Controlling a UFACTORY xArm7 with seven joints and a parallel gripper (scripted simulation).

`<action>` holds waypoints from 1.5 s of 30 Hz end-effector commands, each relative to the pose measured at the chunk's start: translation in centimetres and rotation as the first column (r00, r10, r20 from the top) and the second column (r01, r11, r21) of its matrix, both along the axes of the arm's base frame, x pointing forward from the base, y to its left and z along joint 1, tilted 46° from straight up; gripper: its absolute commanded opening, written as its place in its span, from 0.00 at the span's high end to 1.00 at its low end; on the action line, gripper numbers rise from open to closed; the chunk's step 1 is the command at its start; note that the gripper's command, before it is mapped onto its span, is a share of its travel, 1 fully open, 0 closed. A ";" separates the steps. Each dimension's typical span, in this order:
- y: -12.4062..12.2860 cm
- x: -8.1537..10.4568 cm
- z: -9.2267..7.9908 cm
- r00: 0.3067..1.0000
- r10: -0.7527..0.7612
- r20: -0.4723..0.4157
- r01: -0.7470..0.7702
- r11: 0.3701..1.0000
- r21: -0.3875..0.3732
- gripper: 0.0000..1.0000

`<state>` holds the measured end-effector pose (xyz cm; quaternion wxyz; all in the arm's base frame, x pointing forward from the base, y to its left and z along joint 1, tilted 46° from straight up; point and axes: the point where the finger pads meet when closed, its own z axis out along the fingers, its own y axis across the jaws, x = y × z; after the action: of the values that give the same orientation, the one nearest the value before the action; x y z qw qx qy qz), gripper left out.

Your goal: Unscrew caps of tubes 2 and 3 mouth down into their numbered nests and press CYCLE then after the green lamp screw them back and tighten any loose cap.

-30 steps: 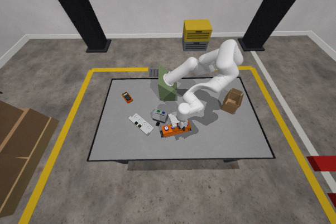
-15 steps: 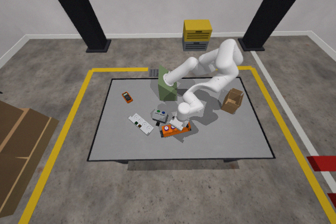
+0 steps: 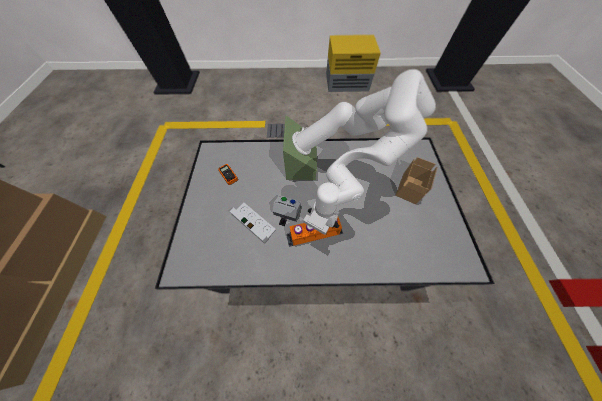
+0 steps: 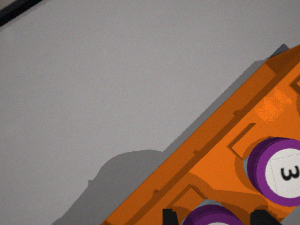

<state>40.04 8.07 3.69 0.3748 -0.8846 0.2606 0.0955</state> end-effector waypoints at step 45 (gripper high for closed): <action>-0.2 0.2 0.1 0.001 -0.683 -0.730 0.723 0.505 -0.471 1.00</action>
<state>40.06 8.09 3.71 0.1998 -0.4426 0.8087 0.3320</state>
